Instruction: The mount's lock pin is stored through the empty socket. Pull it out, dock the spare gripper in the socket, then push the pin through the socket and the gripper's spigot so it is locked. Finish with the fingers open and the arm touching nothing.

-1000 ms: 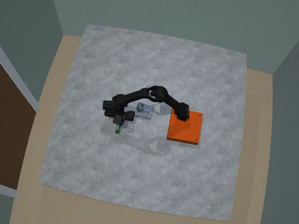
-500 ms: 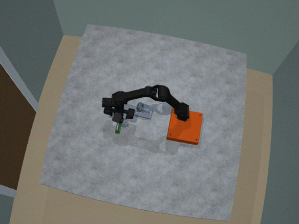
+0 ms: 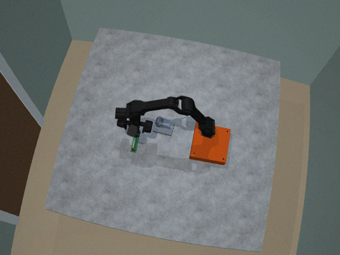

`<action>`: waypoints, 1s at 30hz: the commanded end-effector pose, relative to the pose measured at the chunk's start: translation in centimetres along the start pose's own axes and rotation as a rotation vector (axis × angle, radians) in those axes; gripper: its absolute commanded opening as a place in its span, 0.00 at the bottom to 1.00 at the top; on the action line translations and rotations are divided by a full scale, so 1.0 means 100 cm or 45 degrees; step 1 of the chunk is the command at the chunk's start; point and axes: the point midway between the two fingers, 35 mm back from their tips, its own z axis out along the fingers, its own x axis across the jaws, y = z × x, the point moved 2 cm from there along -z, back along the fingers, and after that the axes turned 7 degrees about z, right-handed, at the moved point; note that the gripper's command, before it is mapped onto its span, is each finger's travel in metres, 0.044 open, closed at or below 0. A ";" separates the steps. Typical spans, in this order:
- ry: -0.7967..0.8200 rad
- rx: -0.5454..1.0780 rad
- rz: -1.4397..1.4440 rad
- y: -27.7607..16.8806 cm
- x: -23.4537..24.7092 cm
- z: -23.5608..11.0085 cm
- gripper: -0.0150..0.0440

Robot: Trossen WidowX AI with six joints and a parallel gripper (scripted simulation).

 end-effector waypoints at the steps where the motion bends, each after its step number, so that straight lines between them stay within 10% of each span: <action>1: 0.001 0.000 0.000 0.001 0.000 -0.010 1.00; 19: -0.020 -0.010 0.009 0.007 -0.005 -0.060 1.00; 30: -0.354 -0.300 0.758 -0.109 0.009 -0.083 1.00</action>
